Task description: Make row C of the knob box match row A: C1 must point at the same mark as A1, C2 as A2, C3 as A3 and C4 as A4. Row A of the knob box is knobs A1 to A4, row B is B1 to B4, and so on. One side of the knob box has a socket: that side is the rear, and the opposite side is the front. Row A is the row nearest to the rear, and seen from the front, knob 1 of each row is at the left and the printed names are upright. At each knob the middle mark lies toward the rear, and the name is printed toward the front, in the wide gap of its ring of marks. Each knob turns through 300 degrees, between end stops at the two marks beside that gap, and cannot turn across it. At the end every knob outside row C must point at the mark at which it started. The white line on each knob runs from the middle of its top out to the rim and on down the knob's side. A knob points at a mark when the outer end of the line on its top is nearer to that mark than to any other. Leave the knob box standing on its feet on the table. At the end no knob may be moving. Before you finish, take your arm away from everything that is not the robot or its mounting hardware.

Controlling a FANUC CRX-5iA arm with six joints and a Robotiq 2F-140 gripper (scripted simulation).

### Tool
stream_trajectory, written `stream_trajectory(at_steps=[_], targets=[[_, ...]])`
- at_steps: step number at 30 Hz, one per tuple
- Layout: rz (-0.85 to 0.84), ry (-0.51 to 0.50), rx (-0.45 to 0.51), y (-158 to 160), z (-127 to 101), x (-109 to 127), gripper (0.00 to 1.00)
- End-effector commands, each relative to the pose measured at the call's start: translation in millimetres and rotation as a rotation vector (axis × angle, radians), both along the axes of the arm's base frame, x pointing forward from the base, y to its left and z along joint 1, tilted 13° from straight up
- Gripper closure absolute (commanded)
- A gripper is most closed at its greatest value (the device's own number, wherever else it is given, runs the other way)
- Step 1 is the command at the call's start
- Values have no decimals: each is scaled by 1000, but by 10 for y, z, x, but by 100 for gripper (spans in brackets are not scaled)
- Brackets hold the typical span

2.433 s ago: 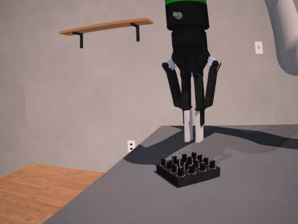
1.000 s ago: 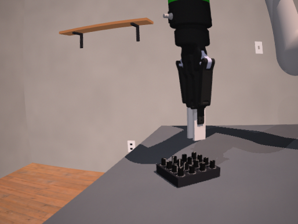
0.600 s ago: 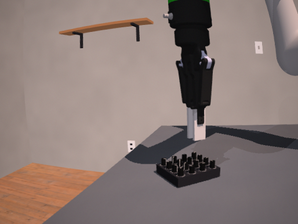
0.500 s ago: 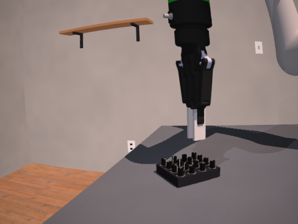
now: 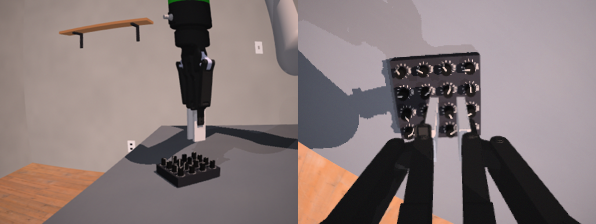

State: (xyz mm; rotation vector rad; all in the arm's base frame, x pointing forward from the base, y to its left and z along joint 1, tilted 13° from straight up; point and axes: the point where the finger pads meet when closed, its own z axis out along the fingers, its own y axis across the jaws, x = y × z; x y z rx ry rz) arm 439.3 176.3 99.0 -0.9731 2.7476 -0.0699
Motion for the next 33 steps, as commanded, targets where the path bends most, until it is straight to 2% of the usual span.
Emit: stream_trajectory(at_steps=[1, 33], targets=[[0, 0, 0, 2, -15, 5, 88], [0, 0, 0, 13, -337, 78, 88]])
